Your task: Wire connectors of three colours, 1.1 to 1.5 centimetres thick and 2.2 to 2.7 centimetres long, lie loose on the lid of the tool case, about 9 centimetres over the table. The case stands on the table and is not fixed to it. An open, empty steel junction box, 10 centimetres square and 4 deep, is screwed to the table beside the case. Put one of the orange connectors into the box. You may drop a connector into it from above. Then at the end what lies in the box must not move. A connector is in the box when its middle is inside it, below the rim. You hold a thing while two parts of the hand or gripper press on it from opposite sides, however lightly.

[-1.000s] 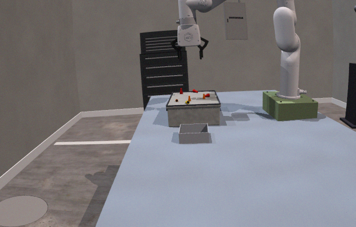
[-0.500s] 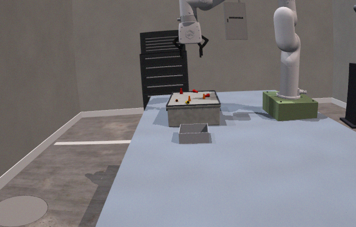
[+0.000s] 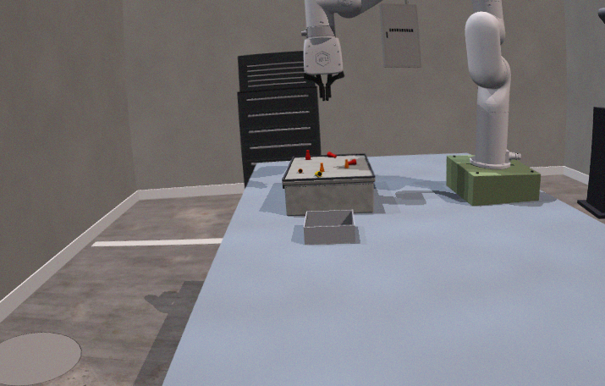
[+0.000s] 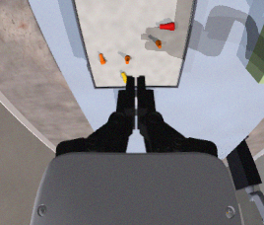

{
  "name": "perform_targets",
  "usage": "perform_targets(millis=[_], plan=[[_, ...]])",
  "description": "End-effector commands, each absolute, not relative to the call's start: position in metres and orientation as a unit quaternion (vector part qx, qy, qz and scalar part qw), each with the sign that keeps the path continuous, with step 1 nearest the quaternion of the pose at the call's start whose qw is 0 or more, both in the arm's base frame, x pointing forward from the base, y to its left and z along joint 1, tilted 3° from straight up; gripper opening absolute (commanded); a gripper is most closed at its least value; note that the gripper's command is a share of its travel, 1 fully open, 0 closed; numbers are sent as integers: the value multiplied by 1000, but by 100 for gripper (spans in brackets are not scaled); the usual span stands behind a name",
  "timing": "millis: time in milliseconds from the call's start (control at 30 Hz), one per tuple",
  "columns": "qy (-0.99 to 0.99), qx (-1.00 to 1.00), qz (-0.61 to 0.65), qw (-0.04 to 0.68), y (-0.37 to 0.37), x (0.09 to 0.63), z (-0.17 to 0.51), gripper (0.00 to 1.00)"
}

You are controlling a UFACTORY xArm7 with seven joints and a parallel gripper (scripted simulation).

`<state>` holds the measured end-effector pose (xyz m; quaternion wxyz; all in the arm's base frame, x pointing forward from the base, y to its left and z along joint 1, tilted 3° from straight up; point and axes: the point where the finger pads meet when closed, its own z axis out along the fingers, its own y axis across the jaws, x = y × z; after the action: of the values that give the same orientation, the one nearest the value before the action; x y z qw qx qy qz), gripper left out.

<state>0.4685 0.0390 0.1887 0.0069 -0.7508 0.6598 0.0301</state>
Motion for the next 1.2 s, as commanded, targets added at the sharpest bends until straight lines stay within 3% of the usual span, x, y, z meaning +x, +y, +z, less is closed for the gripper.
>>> perform_targets(millis=[0, 533, 567, 1167], plan=[[660, -751, 28, 8, 39, 470, 190, 0], [660, -751, 28, 8, 39, 470, 190, 0], [660, -751, 28, 8, 39, 470, 190, 26], [840, -542, 28, 0, 91, 477, 100, 26]])
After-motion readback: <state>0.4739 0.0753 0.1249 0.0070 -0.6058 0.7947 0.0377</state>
